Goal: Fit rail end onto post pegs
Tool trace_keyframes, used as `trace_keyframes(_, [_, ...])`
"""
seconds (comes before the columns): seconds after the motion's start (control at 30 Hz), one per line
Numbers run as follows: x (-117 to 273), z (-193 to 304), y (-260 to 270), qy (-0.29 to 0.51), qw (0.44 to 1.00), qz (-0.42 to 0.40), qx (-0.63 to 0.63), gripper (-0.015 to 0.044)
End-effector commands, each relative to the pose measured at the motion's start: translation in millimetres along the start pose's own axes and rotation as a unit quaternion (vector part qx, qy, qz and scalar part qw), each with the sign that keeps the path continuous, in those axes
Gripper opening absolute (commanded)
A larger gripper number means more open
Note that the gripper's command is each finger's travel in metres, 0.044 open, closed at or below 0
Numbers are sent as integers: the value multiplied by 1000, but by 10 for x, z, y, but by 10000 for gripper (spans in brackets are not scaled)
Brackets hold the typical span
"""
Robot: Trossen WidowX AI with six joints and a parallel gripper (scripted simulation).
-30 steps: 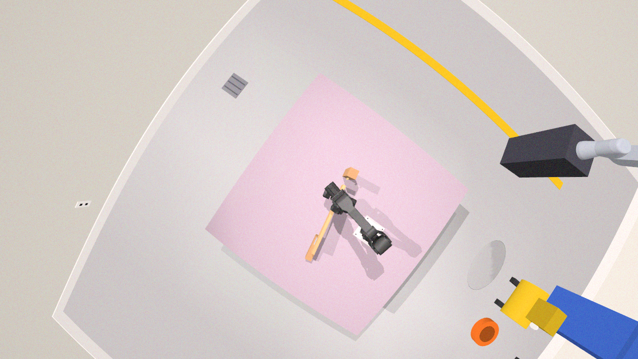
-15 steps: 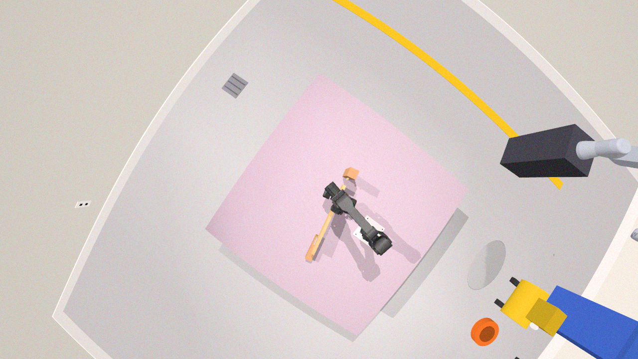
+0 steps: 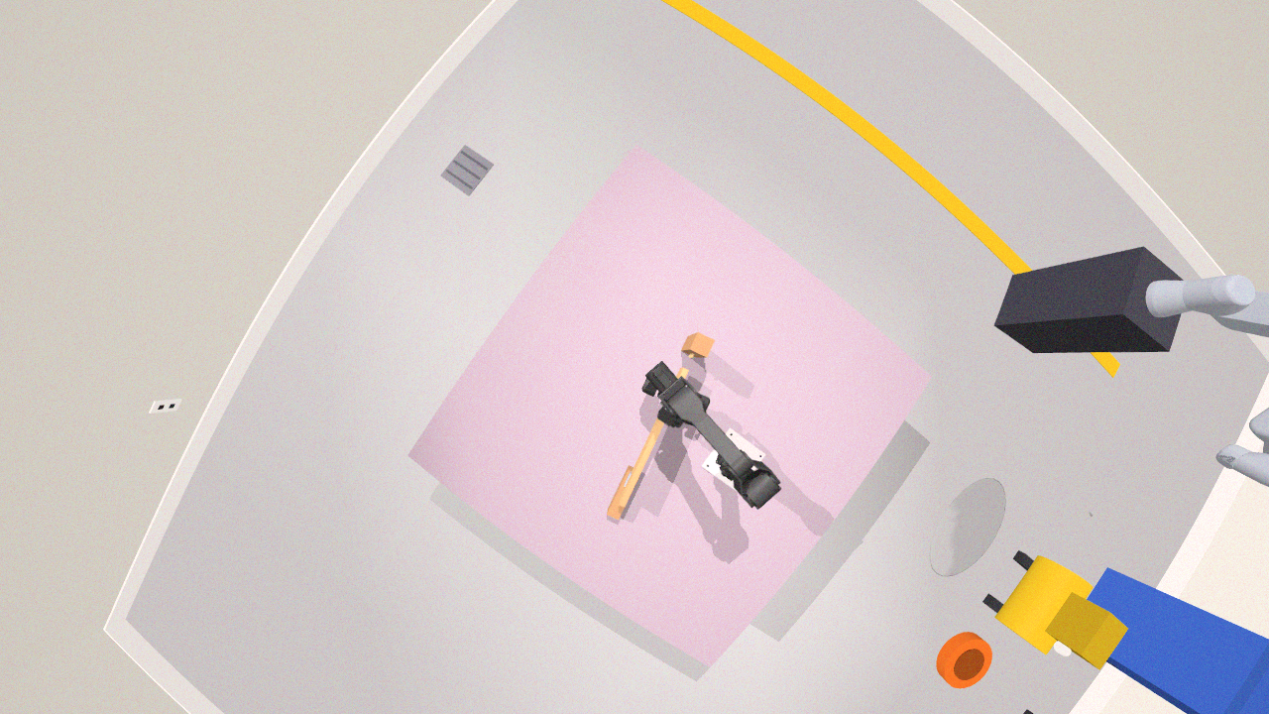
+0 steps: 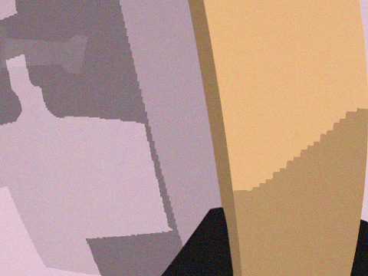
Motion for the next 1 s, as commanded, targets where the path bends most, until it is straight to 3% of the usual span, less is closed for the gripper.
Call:
trace_keyframes(0.0, [41, -3, -9, -3, 1000, 3, -1, 0])
trace_keyframes(0.97, [172, -3, -11, -3, 1000, 3, -1, 0])
Point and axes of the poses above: the point midway between the two fingers, 35 mm back from their tips, its own x axis back along the fingers, its own y axis across the jaws, z = x × y, the point moved 9 cm from there along x, back along the fingers, and after that the axes turned 15 degrees about -x, right-handed, at the moved point
